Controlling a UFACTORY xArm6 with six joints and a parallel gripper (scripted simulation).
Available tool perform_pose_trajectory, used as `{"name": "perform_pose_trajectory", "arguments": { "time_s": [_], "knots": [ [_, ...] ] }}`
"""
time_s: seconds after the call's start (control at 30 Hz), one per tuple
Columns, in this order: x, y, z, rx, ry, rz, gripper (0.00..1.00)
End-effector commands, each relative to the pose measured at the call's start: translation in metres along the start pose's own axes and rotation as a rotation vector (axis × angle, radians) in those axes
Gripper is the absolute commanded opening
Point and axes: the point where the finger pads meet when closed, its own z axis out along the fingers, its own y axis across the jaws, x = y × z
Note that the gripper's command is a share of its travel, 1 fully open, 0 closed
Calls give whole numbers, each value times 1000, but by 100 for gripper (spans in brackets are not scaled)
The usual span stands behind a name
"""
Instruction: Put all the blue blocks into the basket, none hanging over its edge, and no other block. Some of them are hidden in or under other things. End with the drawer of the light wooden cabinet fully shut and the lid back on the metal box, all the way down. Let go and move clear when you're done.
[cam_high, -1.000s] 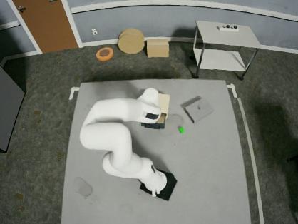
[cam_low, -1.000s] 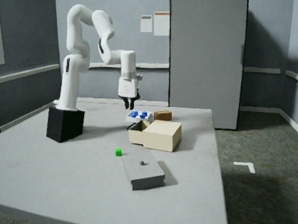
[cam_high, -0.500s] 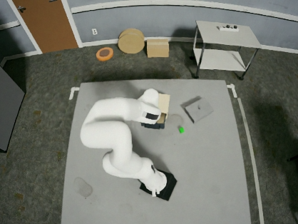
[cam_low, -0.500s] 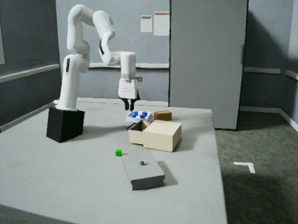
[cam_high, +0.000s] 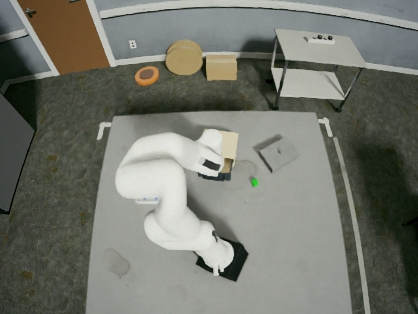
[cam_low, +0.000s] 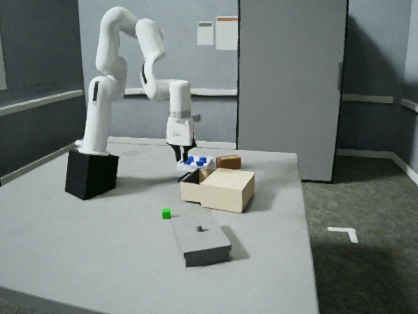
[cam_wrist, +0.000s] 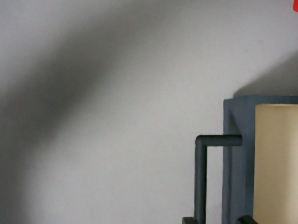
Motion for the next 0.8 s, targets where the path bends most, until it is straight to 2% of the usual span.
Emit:
{"name": "perform_pose_trajectory", "arguments": {
  "time_s": [0.0, 0.23, 0.77],
  "knots": [
    [0, 2, 13, -4, 2, -1, 24],
    [1, 2, 30, -4, 2, -1, 24],
    [1, 2, 48, -4, 2, -1, 24]
  ]
}}
